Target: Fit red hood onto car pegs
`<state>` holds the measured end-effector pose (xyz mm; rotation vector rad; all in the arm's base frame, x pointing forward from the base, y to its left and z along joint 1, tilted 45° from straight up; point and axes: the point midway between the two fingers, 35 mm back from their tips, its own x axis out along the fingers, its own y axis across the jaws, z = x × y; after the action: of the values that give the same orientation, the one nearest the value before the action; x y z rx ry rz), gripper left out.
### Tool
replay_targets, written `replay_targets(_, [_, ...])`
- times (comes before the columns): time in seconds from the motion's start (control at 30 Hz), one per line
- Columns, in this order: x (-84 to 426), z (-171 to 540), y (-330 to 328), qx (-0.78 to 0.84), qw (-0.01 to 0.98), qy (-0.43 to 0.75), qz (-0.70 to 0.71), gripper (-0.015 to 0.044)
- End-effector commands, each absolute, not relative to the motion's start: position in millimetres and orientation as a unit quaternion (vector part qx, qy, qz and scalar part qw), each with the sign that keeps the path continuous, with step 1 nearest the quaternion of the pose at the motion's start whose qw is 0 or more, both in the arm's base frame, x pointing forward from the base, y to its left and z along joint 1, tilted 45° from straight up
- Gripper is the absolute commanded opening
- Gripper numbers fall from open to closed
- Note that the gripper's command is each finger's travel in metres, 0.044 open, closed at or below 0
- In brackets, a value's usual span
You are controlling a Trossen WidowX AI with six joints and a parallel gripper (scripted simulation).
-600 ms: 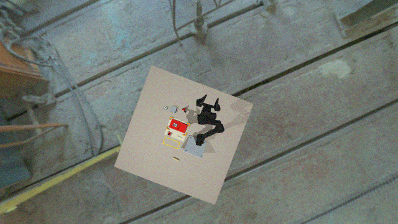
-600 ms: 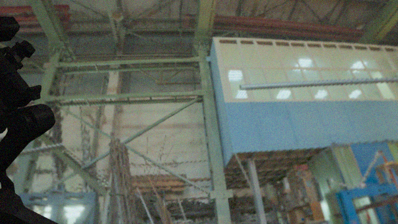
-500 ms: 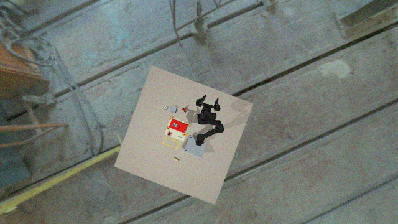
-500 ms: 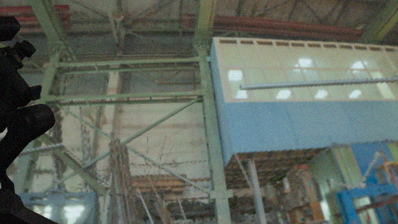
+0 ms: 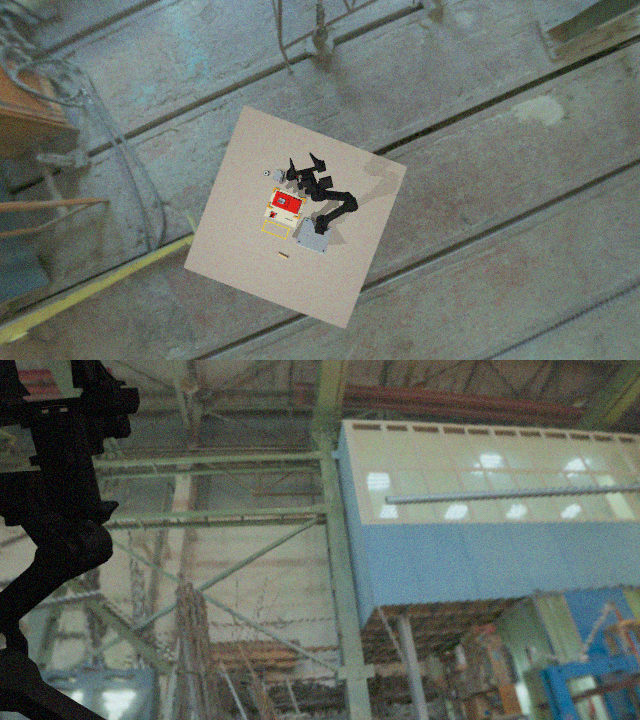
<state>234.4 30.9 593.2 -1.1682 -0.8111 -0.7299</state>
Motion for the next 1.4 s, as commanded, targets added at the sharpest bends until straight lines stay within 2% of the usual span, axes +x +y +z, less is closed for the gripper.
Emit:
replay_targets(0.0, [272,569,36,-0.547,0.725,-0.308,-0.283,0.044])
replay_targets(0.37, [363,467,45,-0.608,0.772,-0.113,-0.148,0.044])
replay_targets(0.7, [401,352,39,-0.642,0.761,0.089,-0.034,0.044])
replay_targets(1.03, [388,235,20,-0.655,0.687,0.306,0.072,0.044])
replay_targets(1.37, [326,140,-3,-0.642,0.542,0.516,0.171,0.044])
